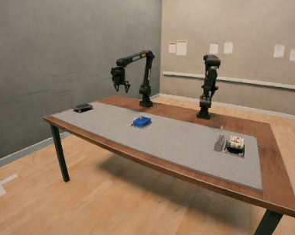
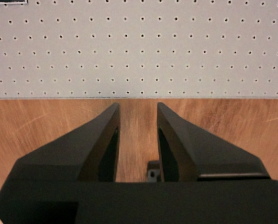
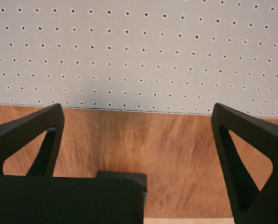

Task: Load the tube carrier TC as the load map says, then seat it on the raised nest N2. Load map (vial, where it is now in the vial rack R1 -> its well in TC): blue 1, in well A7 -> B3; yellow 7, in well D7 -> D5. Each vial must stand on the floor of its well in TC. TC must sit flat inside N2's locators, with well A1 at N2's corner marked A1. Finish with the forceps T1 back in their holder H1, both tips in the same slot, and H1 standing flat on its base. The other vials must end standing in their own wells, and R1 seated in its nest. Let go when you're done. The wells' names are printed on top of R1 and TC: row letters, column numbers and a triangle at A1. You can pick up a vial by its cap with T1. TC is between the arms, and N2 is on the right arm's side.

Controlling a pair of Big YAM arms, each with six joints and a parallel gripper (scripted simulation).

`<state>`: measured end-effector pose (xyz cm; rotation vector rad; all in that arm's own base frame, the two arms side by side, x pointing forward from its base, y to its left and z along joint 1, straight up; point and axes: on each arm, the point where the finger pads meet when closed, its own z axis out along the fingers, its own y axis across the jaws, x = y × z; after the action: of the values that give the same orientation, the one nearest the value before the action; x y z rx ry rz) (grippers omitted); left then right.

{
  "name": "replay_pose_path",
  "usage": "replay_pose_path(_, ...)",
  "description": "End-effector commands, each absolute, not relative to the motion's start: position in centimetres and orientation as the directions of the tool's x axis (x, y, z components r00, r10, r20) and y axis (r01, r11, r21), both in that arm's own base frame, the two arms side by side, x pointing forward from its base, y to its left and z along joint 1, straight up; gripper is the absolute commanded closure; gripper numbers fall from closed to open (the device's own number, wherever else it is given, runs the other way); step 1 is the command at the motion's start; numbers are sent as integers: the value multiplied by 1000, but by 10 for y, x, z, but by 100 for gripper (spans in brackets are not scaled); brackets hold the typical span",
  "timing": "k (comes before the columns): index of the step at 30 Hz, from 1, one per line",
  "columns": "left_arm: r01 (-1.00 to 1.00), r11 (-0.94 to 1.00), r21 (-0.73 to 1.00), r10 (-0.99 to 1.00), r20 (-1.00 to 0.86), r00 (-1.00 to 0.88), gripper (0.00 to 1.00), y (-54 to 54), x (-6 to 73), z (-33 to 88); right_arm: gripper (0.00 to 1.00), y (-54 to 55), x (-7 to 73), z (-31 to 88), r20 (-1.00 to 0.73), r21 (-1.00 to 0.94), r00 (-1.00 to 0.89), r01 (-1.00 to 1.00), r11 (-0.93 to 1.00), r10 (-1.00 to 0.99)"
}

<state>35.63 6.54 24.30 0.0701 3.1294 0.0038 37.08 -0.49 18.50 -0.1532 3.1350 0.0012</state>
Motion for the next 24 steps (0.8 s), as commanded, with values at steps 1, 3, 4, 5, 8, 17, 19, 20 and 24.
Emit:
replay_pose_path(1, 50, 999, 0, 50, 0, -999, 76, 60, 353, 241, 0, 6, 377, 177, -2, -1, -998, -69, 998, -69)
replay_pose_path(3, 50, 999, 0, 50, 0, -999, 76, 60, 353, 241, 0, 9, 383, 181, -17, -2, -997, -69, 998, -69)
replay_pose_path(4, 50, 999, 0, 50, 0, -999, 76, 60, 353, 241, 0, 13, 381, 177, -10, -1, -998, -69, 998, -69)
replay_pose_path(5, 50, 999, 0, 50, 0, -999, 76, 60, 353, 241, 0, 16, 379, 172, -1, -1, -998, -69, 998, -69)
replay_pose_path(8, 50, 999, 0, 50, 0, -999, 76, 60, 353, 241, 0, 27, 382, 167, -1, -1, -998, -69, 998, -69)
replay_pose_path(17, 50, 999, 0, 50, 0, -999, 76, 60, 353, 241, 0, 59, 397, 157, -19, 0, -997, -69, 998, -69)
replay_pose_path(19, 50, 999, 0, 50, 0, -999, 76, 60, 353, 241, 0, 59, 397, 157, -19, 0, -997, -69, 998, -69)
replay_pose_path(20, 50, 999, 0, 50, 0, -999, 76, 60, 353, 241, 0, 63, 400, 157, -24, 1, -997, -69, 998, -69)
replay_pose_path(24, 50, 999, 0, 50, 0, -999, 76, 60, 353, 241, 0, 80, 415, 162, -56, 6, -996, -69, 998, -69)
